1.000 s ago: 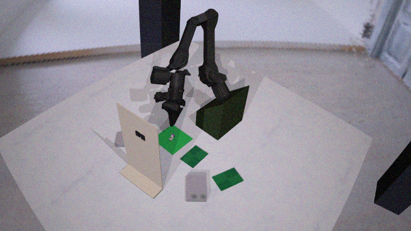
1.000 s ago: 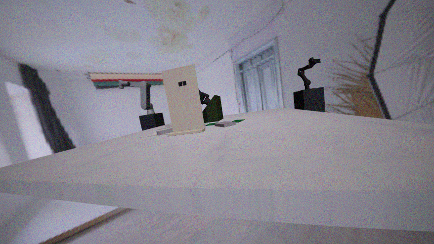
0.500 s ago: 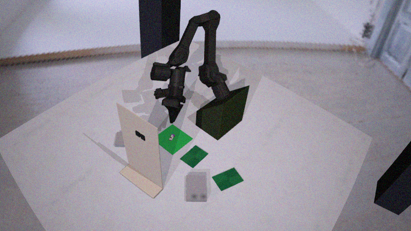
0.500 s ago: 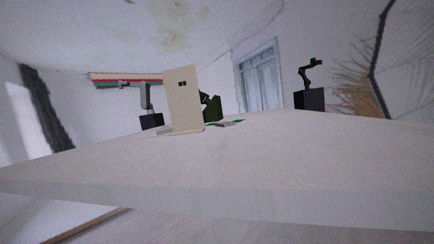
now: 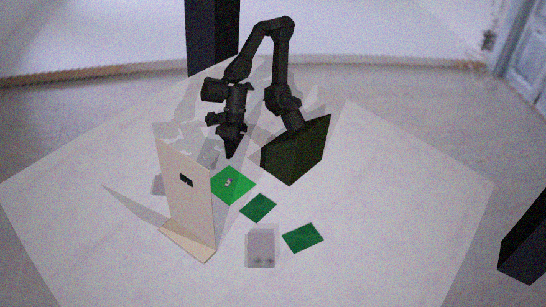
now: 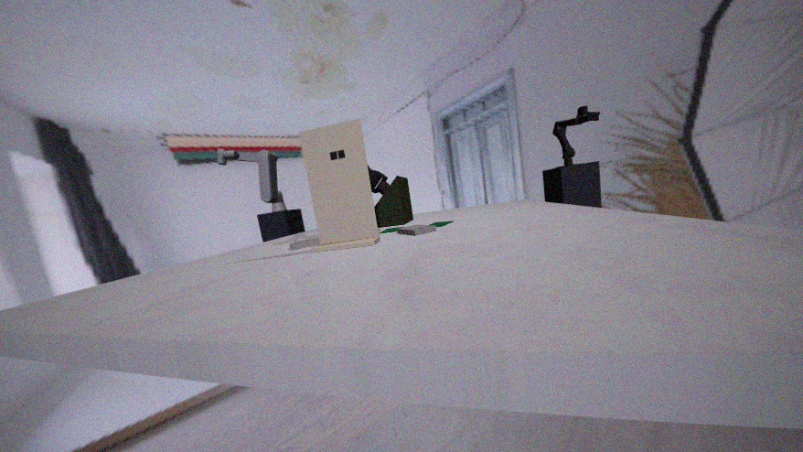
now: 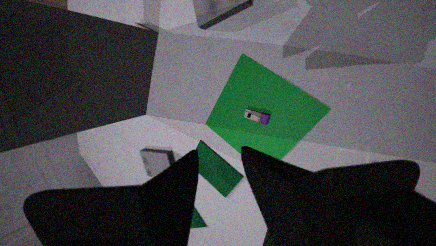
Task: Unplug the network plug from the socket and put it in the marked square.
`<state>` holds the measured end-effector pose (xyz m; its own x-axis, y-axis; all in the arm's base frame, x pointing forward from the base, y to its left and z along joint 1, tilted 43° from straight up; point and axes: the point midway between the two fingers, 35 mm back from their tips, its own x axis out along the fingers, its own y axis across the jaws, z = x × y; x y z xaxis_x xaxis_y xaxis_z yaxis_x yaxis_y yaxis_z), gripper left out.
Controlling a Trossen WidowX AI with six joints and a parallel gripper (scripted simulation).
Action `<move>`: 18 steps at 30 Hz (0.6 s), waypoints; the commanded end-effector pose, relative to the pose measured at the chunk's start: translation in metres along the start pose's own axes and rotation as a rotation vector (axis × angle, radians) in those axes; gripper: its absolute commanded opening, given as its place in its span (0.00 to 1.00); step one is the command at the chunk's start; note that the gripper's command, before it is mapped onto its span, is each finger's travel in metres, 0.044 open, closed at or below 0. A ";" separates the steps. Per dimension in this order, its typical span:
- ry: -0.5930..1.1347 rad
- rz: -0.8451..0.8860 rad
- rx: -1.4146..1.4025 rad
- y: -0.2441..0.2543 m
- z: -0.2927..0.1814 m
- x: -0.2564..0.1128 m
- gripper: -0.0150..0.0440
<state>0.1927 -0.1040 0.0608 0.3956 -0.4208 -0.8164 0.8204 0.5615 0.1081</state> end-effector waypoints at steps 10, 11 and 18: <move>-0.008 0.001 0.005 0.005 0.000 -0.015 0.52; -0.003 0.001 -0.001 0.004 -0.001 -0.011 0.52; 0.007 0.000 0.004 0.015 0.000 -0.023 0.52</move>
<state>0.1939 -0.0899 0.0759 0.3956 -0.4165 -0.8185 0.8190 0.5633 0.1092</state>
